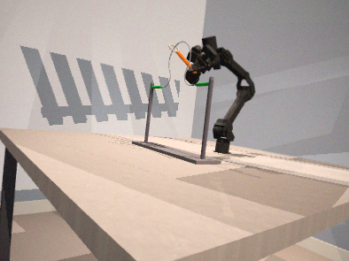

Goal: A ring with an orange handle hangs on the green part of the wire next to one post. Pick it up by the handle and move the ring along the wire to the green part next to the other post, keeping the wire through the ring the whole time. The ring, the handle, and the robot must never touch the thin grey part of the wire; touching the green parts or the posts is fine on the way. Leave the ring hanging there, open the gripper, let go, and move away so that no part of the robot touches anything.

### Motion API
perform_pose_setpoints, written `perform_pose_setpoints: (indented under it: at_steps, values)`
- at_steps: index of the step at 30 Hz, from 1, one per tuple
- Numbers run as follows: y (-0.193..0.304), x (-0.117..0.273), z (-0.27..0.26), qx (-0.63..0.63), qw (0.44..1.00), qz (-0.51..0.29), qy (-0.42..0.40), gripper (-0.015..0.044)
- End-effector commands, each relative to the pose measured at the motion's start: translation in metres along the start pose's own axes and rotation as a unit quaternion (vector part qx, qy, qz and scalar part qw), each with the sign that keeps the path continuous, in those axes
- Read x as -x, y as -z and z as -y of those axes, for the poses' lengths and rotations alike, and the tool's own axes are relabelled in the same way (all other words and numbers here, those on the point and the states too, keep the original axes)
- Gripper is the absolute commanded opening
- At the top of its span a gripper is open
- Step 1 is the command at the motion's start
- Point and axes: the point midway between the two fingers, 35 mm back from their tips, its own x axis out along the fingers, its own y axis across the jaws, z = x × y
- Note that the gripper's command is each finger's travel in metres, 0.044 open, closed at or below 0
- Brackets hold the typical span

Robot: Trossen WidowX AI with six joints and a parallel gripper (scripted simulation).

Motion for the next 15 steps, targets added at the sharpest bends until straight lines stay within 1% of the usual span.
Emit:
perform_pose_setpoints:
  at_steps: [1,15]
  values:
    - [-0.0011,0.0001,0.0022,0.027,0.999,0.005,0.016,-0.015]
    - [-0.002,-0.0003,0.0098,0.111,0.992,0.017,0.063,-0.015]
